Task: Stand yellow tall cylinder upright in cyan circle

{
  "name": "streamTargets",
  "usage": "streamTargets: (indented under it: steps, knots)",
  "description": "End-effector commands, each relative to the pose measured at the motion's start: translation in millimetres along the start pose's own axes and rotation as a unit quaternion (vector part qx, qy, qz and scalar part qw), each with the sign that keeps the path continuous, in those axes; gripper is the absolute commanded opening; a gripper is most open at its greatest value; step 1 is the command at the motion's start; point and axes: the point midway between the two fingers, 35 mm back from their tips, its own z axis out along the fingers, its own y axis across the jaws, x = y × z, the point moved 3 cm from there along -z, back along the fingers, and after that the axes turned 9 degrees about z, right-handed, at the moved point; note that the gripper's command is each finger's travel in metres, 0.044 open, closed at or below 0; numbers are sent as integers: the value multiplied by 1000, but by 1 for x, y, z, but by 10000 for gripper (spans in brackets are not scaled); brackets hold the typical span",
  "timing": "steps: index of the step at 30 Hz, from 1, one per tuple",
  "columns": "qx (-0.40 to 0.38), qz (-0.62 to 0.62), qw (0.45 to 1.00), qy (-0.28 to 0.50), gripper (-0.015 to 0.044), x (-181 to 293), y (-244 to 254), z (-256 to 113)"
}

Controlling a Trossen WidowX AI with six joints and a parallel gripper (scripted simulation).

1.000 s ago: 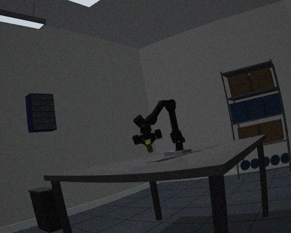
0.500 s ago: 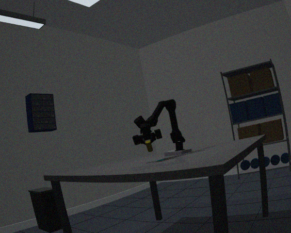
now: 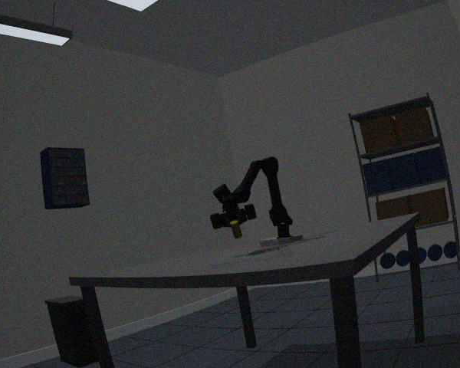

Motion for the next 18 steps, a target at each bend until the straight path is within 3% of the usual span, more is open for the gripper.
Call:
streamTargets:
  steps: [1, 18]
  knots:
    - [-6, 1, 1000, -10, 105, 1, 1, -2]
    - [-25, -9, 998, -50, 105, 5, 5, -14]
